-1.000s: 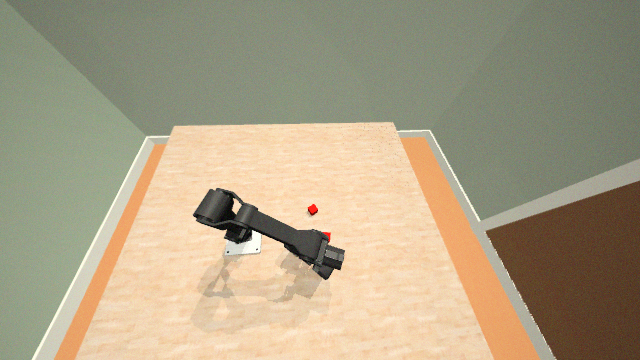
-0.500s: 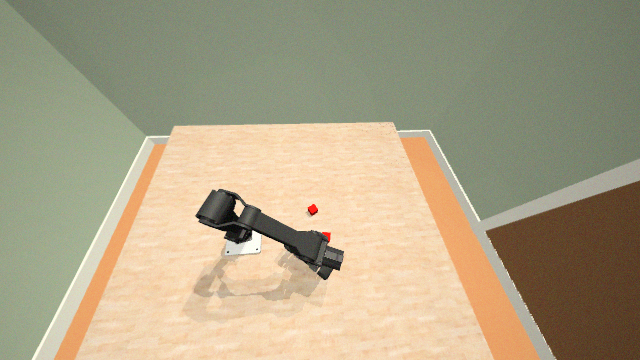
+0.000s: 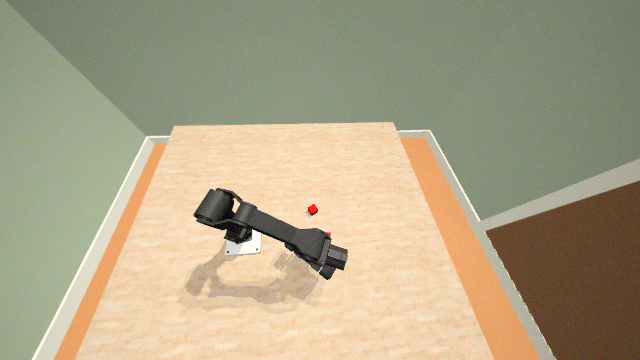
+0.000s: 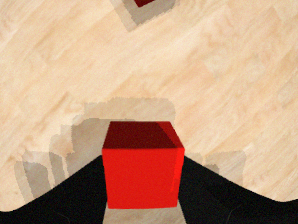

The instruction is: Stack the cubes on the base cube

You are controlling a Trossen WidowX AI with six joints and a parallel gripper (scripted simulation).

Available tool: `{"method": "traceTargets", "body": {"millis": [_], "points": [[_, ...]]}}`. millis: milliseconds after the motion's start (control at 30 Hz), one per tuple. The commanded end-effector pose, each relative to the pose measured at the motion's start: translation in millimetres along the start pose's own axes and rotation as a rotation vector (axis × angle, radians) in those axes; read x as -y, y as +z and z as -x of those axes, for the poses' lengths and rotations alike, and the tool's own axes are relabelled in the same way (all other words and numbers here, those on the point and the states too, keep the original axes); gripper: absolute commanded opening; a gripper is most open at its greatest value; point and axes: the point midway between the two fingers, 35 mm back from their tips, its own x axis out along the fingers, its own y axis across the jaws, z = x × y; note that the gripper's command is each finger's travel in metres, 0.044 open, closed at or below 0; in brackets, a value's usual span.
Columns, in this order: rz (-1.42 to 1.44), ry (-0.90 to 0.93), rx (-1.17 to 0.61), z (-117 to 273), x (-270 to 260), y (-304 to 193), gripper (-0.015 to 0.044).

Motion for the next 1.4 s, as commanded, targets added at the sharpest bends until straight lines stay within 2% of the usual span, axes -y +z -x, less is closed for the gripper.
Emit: {"method": "traceTargets", "body": {"millis": [0,700,1367], "points": [[-0.001,-0.008,0.000,13,1,0,0.0105],[-0.001,-0.007,0.000,78,-5,-2,0.0105],[0.078,-0.011,-0.013,69,-17,38,0.0105]]}}
